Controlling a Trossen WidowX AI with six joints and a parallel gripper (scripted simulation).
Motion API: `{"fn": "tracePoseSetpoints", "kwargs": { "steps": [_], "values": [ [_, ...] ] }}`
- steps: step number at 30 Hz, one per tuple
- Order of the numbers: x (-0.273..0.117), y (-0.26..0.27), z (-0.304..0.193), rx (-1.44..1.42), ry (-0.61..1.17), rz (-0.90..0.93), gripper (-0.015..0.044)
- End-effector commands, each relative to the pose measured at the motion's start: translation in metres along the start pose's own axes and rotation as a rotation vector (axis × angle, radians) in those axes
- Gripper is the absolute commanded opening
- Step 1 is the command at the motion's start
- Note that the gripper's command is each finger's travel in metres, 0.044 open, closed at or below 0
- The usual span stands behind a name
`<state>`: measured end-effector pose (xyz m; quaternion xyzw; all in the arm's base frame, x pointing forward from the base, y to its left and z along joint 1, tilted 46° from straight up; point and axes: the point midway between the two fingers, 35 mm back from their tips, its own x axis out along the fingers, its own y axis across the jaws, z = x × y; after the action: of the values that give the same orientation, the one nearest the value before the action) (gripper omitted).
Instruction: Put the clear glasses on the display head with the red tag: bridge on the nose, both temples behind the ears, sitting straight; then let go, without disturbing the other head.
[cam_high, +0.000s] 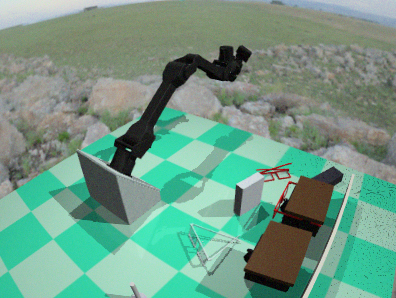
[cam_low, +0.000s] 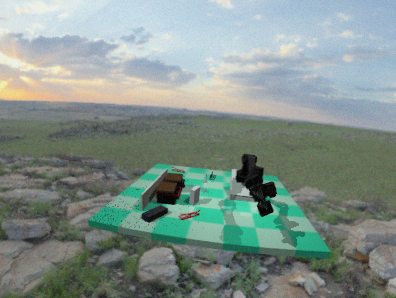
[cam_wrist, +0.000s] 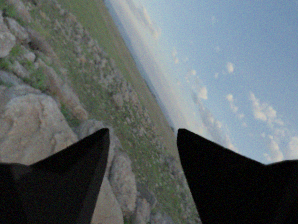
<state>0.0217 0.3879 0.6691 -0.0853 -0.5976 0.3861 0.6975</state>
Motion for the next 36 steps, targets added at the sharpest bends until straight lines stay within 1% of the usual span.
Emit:
{"fn": "tracePoseSetpoints", "kwargs": {
  "steps": [1, 10, 19, 29, 36],
  "values": [
    [-0.006, 0.008, -0.033, -0.02, 0.056, 0.053, 0.02],
    [-0.028, 0.016, -0.114, -0.046, 0.215, 0.156, 0.02],
    [-0.07, 0.013, -0.204, -0.024, 0.422, 0.241, 0.02],
    [-0.144, -0.008, -0.301, 0.043, 0.699, 0.288, 0.02],
    [-0.203, -0.029, -0.352, 0.109, 0.883, 0.283, 0.02]
  ]
}}
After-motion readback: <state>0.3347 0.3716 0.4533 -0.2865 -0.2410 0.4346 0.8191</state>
